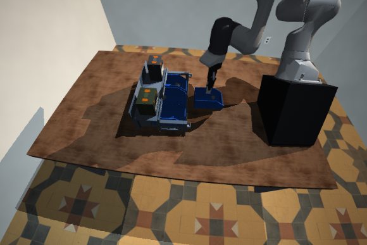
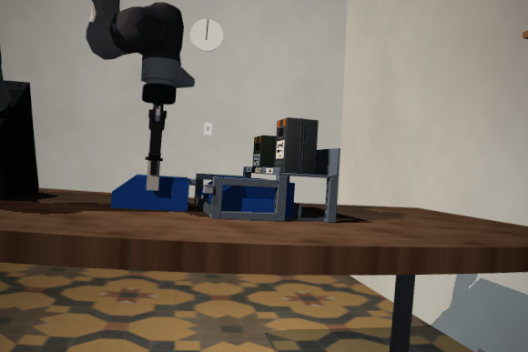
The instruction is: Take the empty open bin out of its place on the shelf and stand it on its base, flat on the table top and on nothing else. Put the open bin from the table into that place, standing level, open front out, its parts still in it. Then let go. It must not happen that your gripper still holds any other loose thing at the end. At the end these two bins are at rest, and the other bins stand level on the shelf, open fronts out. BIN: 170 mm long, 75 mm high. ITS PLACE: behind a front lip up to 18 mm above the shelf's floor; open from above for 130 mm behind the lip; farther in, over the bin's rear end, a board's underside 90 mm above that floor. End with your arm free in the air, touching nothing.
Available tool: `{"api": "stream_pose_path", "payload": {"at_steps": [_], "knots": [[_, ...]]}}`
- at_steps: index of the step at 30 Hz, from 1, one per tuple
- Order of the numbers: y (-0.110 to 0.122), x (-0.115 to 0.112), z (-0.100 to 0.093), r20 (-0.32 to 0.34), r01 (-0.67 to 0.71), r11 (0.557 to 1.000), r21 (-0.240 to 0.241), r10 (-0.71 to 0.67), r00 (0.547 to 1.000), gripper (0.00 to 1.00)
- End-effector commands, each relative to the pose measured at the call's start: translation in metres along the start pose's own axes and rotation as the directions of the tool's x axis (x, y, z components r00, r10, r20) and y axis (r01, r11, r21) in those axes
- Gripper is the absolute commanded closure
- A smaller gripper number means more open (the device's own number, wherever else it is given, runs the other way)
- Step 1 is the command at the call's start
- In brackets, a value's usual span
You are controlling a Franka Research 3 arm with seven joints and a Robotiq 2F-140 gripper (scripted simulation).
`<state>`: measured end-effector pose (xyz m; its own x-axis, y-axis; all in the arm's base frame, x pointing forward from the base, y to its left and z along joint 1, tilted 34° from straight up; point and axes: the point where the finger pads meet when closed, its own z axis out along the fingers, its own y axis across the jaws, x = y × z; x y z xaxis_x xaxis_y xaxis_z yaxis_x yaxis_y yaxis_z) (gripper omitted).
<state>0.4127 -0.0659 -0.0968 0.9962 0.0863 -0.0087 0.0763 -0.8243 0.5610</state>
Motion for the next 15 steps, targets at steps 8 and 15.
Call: {"api": "stream_pose_path", "payload": {"at_steps": [8, 15], "knots": [[-0.0011, 0.0015, -0.0009, -0.002, -0.008, 1.000, 0.002, 0.008, 1.000, 0.85], [-0.0011, 0.0015, -0.0022, -0.002, -0.008, 1.000, 0.002, 0.008, 1.000, 0.85]]}}
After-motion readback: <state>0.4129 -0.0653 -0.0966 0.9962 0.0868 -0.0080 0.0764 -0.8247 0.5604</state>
